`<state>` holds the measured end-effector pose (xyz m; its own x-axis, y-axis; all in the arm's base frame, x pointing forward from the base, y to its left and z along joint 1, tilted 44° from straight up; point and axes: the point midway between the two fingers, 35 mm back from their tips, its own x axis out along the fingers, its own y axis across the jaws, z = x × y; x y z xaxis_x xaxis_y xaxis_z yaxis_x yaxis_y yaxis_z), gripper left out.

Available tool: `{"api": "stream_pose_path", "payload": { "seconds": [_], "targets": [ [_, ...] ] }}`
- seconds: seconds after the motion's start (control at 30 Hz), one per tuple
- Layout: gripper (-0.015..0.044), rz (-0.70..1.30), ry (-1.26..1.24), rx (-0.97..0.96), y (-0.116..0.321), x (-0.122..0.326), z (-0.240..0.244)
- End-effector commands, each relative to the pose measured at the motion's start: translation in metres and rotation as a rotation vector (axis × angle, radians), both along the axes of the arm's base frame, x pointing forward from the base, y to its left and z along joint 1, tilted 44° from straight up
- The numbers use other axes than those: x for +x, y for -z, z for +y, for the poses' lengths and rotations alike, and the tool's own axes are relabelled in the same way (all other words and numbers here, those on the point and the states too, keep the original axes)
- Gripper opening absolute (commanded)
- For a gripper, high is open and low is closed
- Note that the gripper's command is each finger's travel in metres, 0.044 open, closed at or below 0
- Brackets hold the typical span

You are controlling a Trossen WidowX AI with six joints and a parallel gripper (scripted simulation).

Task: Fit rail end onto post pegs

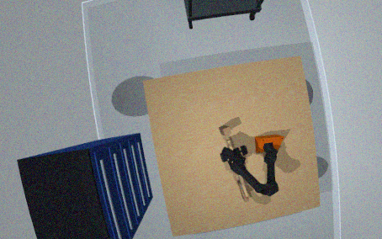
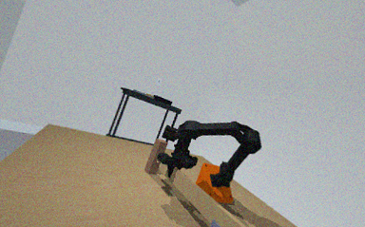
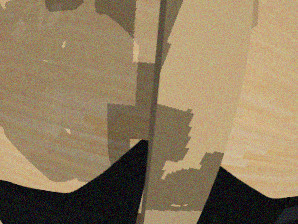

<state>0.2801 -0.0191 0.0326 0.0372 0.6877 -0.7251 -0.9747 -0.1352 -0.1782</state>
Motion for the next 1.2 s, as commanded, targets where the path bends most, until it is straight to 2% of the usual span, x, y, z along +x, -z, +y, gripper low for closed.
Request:
{"api": "stream_pose_path", "payload": {
  "seconds": [0.0,1.17],
  "targets": [
    [0.0000,-0.009,0.005,0.003,-0.0039,0.0018,-0.0031],
    [0.0000,-0.009,0.005,0.004,-0.0028,0.0003,-0.0027]
  ]
}}
